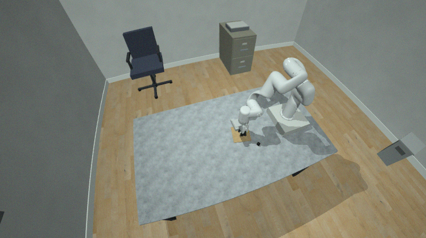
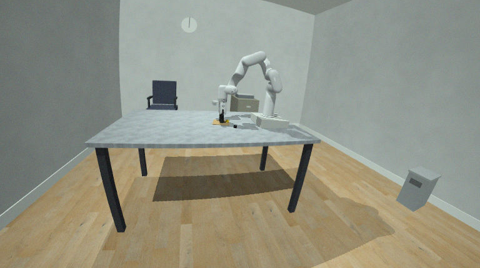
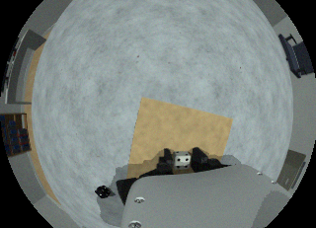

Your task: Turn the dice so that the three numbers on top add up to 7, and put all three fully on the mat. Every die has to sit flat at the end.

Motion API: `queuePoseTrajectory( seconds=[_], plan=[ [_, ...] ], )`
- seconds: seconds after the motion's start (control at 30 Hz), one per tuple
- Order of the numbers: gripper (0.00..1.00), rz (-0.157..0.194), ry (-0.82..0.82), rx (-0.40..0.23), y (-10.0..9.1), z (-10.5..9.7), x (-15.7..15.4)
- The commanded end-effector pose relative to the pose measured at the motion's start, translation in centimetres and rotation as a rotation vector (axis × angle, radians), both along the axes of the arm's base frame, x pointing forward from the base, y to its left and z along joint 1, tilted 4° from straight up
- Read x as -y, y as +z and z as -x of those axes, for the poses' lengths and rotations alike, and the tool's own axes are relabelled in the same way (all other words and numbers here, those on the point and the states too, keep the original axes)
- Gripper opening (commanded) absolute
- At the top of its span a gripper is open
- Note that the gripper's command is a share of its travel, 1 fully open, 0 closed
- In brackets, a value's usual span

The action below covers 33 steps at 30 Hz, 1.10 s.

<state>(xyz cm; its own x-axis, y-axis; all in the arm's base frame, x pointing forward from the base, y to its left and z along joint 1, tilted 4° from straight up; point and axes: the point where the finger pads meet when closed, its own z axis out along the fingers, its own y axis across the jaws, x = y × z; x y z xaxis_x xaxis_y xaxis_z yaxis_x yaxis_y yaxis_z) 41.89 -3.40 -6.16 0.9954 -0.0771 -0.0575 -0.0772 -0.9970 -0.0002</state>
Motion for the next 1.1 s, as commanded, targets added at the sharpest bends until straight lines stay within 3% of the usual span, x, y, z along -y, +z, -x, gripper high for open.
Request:
queuePoseTrajectory(
  seconds=[0.0, 0.33, 0.73, 1.03, 1.07],
  plan=[
    [0.36, 0.0, 0.0, 0.004, 0.2, -0.2, 0.0],
    [0.36, 0.0, 0.0, 0.003, 2.4, -0.3, 0.0],
    [0.36, 0.001, 0.0, 0.003, 8.3, -0.6, -0.2],
    [0.36, 0.001, 0.0, 0.003, 9.1, -0.7, -0.2],
    [1.0, 0.001, 0.0, 0.003, 9.1, -0.7, -0.2]
  ],
)
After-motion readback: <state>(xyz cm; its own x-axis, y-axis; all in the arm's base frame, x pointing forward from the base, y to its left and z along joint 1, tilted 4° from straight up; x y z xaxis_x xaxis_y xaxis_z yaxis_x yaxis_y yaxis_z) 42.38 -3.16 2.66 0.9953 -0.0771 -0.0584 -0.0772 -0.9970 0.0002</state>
